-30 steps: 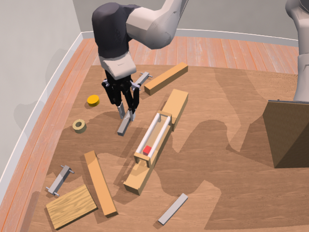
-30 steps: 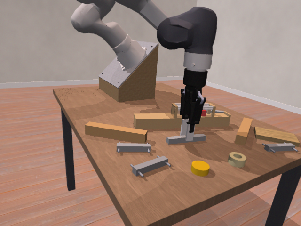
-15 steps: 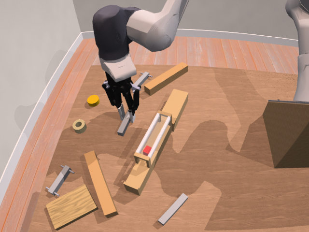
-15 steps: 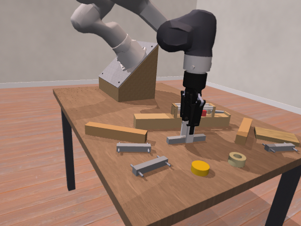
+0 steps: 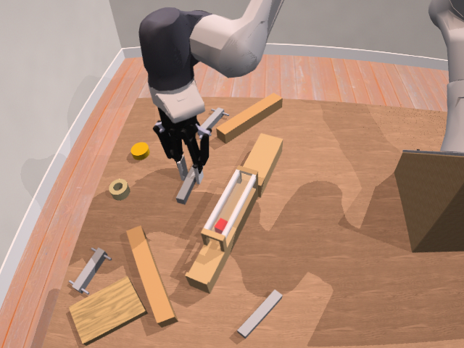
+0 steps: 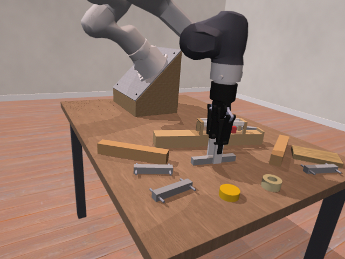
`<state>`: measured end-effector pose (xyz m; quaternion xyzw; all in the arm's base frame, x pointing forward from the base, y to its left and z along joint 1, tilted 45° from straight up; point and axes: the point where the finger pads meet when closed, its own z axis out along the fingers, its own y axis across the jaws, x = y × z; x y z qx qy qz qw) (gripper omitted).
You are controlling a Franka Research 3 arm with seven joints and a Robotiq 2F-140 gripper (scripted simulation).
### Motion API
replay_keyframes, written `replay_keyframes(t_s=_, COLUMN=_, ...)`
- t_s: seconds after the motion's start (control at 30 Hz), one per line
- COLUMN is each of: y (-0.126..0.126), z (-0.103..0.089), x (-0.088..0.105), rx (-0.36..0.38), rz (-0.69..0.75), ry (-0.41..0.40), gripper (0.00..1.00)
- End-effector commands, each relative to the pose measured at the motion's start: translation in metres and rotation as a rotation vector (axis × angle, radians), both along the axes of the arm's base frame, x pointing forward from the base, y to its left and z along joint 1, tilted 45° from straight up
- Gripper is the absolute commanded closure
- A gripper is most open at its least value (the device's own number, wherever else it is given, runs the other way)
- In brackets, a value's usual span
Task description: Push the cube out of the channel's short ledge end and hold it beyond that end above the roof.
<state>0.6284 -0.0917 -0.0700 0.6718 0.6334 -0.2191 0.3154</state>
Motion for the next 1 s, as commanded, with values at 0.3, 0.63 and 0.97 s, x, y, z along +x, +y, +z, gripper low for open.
replay_keyframes(t_s=0.3, y=-0.0006, z=-0.0001, x=0.0014, rx=0.0, rz=0.001, ry=-0.004, gripper=1.0)
replay_keyframes(t_s=0.63, y=-0.0006, z=-0.0001, x=0.0014, rx=0.0, rz=0.001, ry=-0.004, gripper=1.0)
replay_keyframes(t_s=0.97, y=-0.0006, z=-0.0001, x=0.0014, rx=0.0, rz=0.001, ry=-0.004, gripper=1.0)
